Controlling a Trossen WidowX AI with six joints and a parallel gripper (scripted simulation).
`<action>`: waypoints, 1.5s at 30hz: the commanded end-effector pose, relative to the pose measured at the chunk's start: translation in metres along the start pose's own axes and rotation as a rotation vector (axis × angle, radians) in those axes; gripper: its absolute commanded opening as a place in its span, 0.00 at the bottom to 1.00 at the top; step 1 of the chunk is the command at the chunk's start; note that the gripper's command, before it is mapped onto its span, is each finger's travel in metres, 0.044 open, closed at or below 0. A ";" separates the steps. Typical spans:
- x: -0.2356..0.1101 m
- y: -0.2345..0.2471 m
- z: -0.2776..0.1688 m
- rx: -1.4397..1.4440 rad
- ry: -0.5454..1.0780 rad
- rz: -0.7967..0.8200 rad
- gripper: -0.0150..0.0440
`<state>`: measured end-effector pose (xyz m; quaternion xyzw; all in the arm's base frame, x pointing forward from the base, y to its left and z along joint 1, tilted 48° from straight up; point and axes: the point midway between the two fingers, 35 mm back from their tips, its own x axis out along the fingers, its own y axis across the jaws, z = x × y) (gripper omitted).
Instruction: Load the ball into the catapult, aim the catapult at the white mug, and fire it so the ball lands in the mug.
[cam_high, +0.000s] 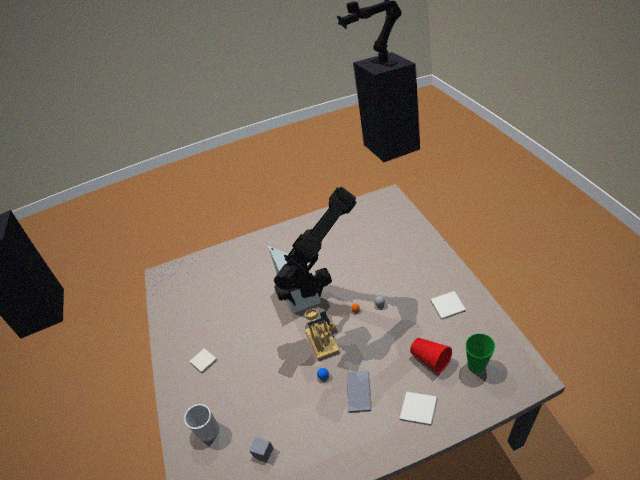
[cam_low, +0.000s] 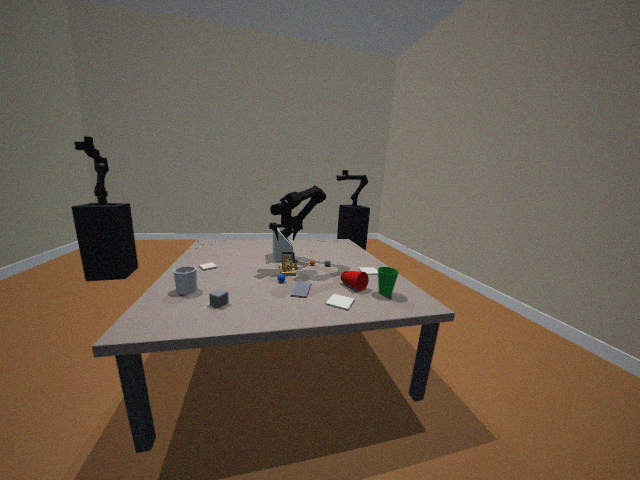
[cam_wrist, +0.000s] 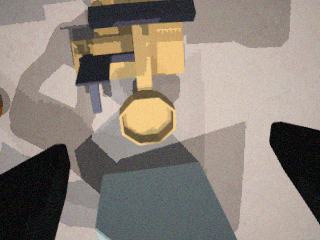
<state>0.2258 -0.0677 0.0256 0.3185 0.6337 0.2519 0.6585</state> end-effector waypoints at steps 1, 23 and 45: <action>0.007 0.001 0.009 -0.002 0.009 0.003 1.00; 0.079 0.009 0.098 -0.010 0.007 0.008 1.00; 0.112 0.009 0.099 -0.010 0.007 0.008 1.00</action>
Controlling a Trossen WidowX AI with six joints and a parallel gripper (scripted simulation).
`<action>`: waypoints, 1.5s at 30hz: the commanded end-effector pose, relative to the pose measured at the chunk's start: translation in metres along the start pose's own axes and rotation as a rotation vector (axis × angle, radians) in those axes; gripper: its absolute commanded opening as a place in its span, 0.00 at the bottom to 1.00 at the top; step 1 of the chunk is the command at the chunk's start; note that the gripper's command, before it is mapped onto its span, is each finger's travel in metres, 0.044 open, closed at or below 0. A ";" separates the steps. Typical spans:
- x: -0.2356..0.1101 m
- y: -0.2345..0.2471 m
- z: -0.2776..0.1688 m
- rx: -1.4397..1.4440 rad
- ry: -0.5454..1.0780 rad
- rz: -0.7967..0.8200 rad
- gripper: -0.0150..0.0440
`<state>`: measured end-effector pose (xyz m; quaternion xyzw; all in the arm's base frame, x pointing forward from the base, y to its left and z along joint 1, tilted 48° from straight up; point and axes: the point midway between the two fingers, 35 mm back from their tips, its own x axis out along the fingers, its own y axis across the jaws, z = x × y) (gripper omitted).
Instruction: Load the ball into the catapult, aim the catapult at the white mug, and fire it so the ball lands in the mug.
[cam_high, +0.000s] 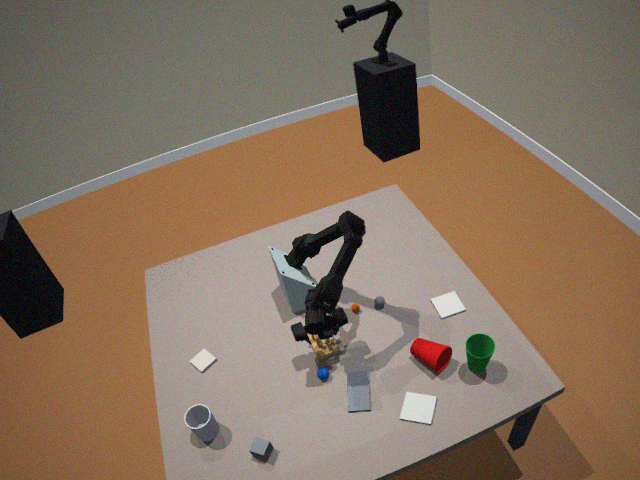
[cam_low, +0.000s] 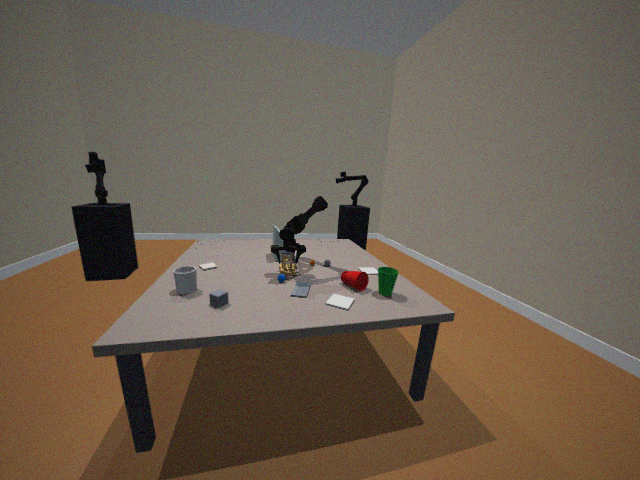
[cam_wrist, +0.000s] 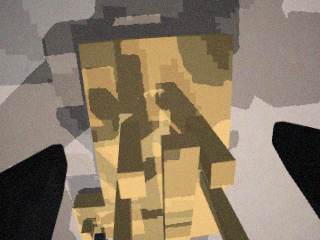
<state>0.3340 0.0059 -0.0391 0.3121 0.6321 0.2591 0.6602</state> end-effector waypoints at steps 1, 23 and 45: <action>0.009 -0.001 -0.002 0.009 0.003 0.007 1.00; 0.024 0.001 -0.001 0.000 0.003 0.004 0.69; -0.029 -0.026 0.006 0.082 0.001 -0.008 0.25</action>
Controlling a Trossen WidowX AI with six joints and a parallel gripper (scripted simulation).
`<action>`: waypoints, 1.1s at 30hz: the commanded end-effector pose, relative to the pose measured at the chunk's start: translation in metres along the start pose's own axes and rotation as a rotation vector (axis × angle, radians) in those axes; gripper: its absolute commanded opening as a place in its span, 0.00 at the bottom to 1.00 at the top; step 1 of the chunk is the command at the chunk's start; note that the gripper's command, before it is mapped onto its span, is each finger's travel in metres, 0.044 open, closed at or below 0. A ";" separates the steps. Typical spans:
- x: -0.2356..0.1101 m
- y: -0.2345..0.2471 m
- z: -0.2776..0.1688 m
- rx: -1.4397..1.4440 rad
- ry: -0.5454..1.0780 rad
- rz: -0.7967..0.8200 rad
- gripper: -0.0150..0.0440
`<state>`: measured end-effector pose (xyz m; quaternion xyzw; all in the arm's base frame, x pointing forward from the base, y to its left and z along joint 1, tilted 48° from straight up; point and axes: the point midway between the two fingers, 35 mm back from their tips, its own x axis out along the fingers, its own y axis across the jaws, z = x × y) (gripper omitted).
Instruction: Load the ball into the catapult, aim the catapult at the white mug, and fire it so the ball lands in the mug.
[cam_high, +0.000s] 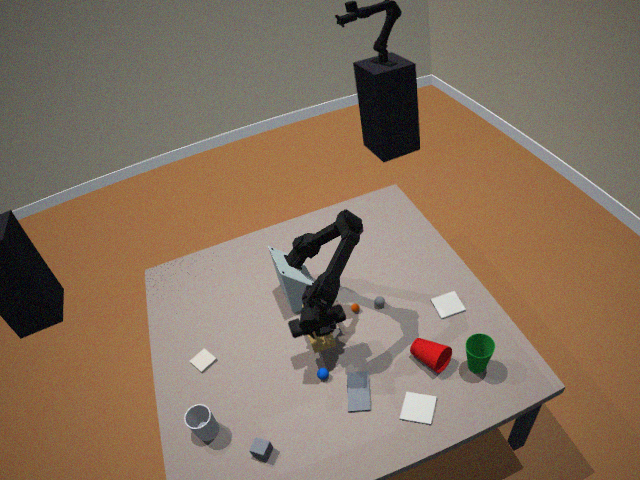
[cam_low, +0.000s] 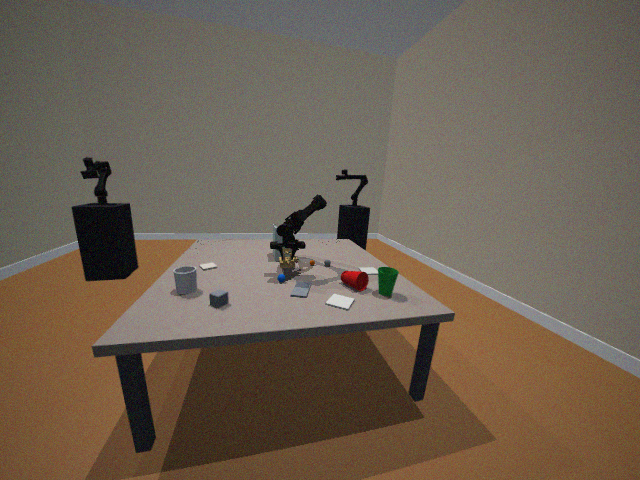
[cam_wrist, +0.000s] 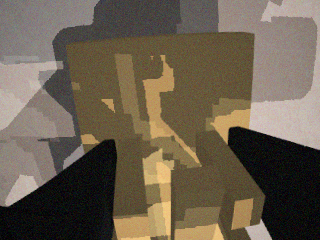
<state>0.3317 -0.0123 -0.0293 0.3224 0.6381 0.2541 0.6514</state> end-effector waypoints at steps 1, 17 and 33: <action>-0.011 -0.032 0.010 0.088 -0.012 -0.018 0.25; -0.015 -0.223 -0.006 0.619 -0.019 -0.022 0.25; -0.007 -0.272 -0.027 0.726 -0.016 -0.012 0.25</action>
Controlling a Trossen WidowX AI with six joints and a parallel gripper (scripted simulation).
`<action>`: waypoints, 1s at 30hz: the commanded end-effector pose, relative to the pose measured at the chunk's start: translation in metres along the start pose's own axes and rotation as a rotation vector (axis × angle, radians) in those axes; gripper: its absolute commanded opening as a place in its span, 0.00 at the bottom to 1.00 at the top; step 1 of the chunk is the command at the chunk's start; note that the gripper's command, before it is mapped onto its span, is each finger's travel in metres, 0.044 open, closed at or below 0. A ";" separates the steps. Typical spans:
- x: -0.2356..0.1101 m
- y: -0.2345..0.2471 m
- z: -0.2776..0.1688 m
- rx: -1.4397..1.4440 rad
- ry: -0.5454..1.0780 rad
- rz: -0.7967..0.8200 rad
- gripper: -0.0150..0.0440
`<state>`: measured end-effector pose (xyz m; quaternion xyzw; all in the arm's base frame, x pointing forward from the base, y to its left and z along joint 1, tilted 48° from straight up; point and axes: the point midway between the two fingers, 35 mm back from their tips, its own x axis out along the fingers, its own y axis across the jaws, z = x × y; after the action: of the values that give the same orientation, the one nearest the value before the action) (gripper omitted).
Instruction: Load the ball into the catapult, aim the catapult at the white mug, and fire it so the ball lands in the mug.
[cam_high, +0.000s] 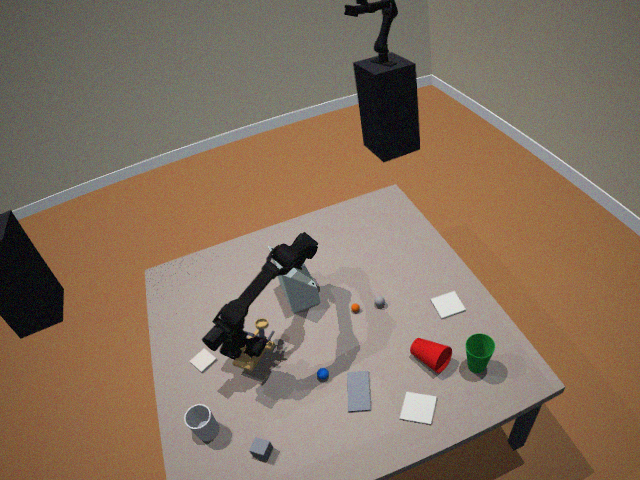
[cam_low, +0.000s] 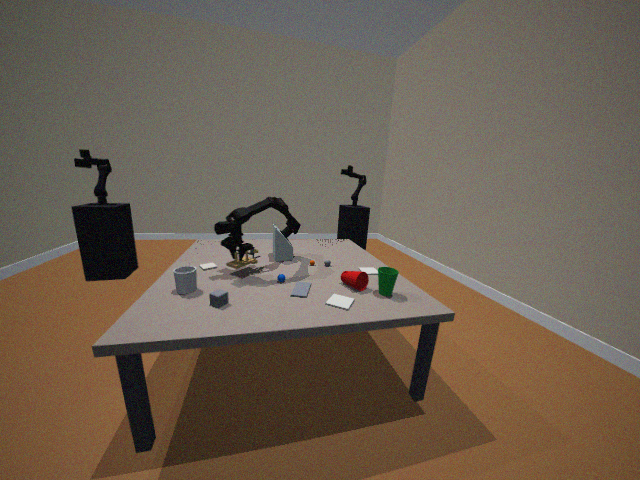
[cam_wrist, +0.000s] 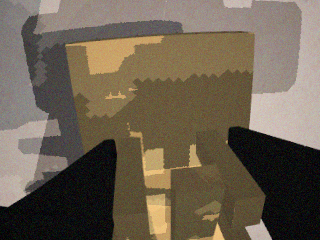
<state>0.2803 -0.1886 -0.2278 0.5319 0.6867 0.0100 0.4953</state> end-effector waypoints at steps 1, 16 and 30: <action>-0.004 -0.001 0.004 0.001 -0.016 -0.003 0.25; 0.021 -0.001 0.005 0.002 -0.017 -0.003 0.25; 0.039 0.000 0.003 -0.004 -0.009 -0.011 0.25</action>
<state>0.2839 -0.1604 -0.2560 0.5281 0.6875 0.0063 0.4984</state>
